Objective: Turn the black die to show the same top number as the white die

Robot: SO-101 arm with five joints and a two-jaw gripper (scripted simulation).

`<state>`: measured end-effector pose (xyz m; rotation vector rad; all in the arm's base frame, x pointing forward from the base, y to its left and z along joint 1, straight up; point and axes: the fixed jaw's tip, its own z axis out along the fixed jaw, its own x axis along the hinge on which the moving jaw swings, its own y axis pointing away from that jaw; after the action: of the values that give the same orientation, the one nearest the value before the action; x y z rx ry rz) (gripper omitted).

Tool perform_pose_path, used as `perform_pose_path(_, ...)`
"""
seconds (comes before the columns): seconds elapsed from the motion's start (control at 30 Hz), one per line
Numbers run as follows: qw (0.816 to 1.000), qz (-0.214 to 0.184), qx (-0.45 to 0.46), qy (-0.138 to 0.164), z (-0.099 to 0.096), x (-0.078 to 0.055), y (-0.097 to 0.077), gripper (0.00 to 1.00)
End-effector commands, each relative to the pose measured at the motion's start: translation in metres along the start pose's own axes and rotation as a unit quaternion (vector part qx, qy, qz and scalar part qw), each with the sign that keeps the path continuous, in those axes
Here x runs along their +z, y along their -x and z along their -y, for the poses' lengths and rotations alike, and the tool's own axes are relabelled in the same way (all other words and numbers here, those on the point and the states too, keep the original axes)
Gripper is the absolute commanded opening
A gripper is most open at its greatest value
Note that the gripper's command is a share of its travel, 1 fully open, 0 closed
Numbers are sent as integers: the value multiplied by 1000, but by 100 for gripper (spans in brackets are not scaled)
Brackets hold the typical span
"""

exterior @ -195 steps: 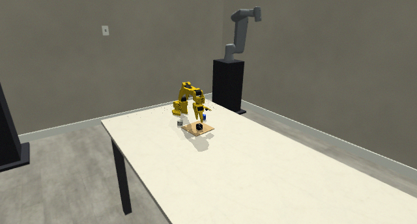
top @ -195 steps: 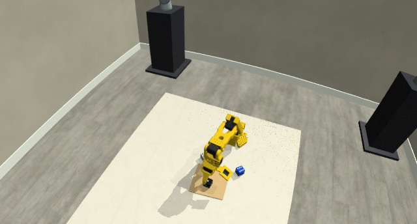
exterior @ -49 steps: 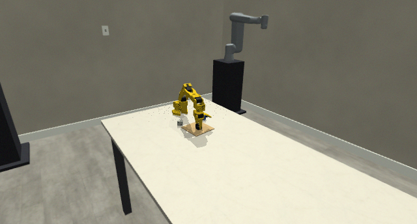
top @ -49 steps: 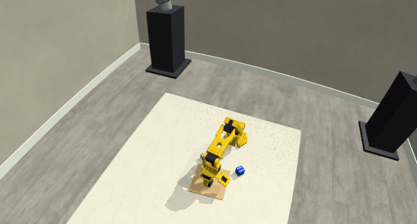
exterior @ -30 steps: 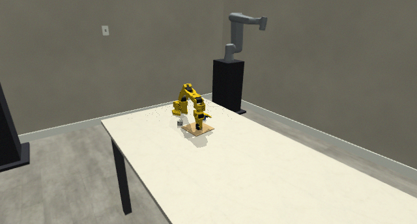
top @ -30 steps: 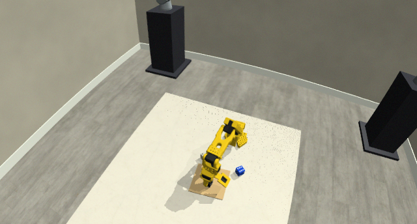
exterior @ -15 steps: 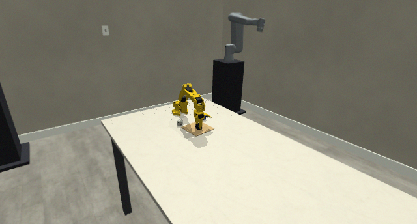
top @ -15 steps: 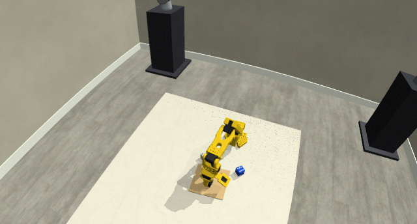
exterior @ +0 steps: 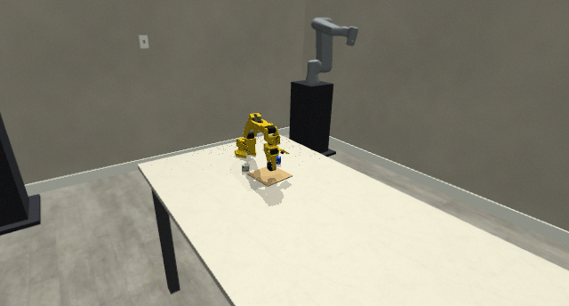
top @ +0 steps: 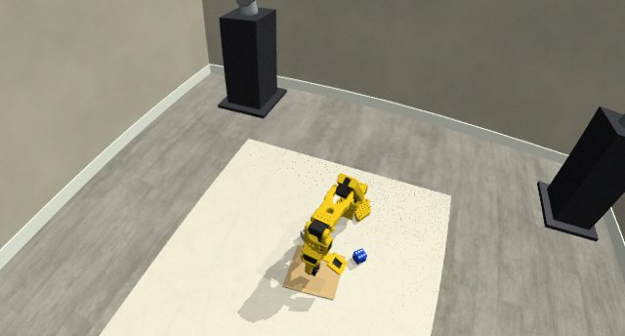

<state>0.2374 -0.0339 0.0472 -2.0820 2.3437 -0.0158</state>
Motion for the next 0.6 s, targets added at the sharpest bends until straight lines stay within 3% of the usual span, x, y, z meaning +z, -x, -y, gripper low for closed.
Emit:
perform_pose_path(0.0,998,-1,-1,-63,9,-32,-1,0)
perform_pose_path(0.57,998,-1,-1,-68,8,-38,-1,0)
